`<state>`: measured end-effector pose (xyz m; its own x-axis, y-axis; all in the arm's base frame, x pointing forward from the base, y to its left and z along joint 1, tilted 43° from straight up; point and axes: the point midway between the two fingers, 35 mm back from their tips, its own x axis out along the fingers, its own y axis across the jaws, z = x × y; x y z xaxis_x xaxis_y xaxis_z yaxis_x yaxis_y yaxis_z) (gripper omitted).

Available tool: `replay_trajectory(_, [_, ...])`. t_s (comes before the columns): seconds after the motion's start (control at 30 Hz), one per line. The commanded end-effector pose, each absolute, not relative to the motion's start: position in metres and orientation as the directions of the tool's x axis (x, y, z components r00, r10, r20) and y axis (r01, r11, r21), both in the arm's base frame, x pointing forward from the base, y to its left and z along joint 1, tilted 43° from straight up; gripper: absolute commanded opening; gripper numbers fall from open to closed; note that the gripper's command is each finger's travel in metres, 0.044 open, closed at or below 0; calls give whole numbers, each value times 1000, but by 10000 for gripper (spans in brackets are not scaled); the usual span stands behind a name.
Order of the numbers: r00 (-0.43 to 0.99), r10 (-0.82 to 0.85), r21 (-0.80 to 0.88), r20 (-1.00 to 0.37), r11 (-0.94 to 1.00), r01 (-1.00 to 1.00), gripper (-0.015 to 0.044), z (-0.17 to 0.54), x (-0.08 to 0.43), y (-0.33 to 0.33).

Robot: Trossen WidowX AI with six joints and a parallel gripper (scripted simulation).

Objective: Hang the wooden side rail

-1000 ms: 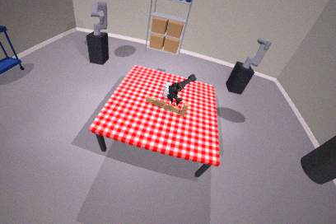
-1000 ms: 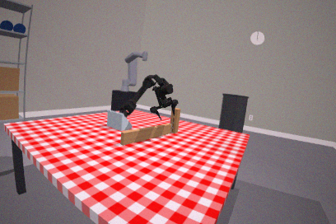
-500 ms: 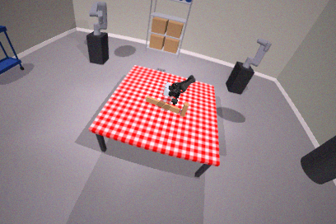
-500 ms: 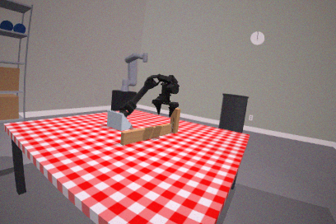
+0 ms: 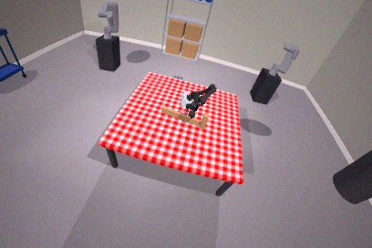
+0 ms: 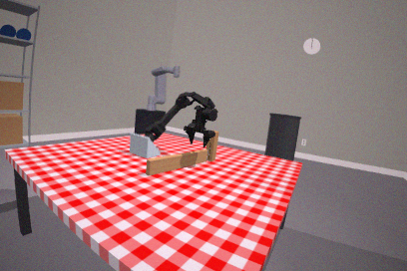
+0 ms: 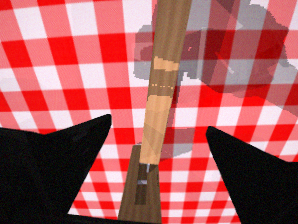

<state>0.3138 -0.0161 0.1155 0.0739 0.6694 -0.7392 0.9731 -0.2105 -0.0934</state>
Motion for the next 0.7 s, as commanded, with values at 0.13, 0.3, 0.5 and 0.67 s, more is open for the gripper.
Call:
replay_trajectory(0.13, [82,670,-90,-737,-218,972,440,105,316,-5])
replay_trajectory(0.3, [82,670,-90,-738,-219,972,440,99,317,-1])
replay_trajectory(0.5, [82,670,-90,-738,-218,972,440,91,318,6])
replay_trajectory(0.67, [82,670,-90,-738,-218,972,440,85,319,11])
